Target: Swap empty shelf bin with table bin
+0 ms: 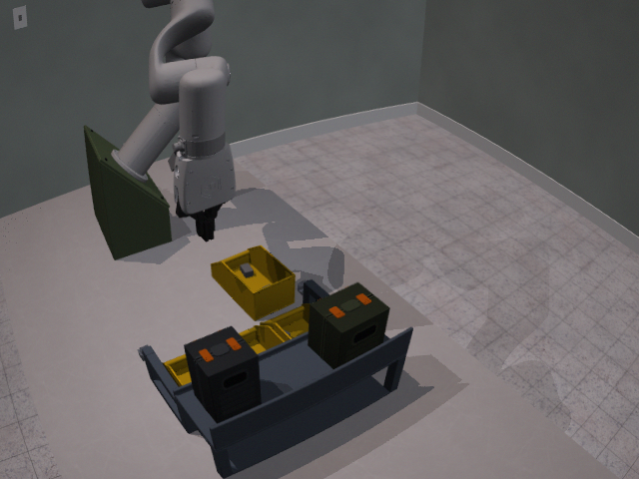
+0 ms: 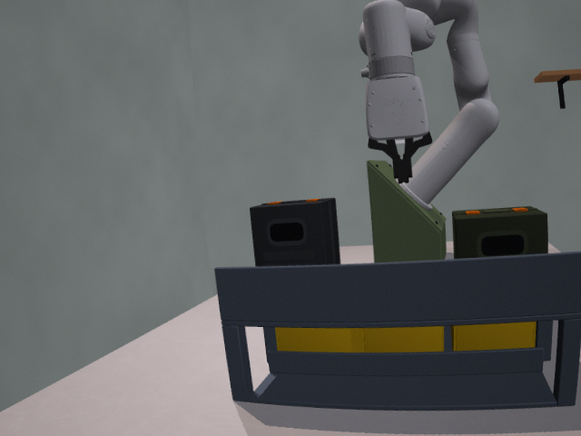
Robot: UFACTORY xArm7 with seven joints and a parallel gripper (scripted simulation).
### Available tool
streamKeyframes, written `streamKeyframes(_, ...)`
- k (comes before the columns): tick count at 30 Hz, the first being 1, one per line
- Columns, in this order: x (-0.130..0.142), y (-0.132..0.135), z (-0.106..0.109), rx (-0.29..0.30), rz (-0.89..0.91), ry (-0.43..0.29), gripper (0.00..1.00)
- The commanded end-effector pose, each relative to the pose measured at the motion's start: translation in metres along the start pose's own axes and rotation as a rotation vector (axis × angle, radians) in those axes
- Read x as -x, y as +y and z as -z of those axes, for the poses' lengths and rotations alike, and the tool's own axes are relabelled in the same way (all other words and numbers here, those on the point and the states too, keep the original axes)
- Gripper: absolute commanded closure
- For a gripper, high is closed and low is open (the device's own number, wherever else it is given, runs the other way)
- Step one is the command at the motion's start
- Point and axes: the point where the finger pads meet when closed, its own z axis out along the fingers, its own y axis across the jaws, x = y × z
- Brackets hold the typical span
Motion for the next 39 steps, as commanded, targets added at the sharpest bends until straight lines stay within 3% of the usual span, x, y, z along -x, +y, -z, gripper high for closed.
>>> streamKeyframes(1,0.001,0.005,0.000,-0.001,0.001,-0.005,1.00)
streamKeyframes(5,0.000,0.027,-0.006,0.002,0.007,-0.011,1.00)
streamKeyframes(13,-0.014,0.096,-0.029,0.008,0.022,-0.019,1.00)
streamKeyframes(16,-0.014,0.096,-0.029,0.008,0.022,-0.019,1.00)
streamKeyframes(20,-0.031,0.135,-0.046,0.007,0.028,-0.016,1.00)
streamKeyframes(26,-0.053,0.167,-0.065,0.002,0.029,-0.008,1.00)
streamKeyframes(39,-0.065,0.180,-0.073,-0.002,0.028,-0.003,1.00)
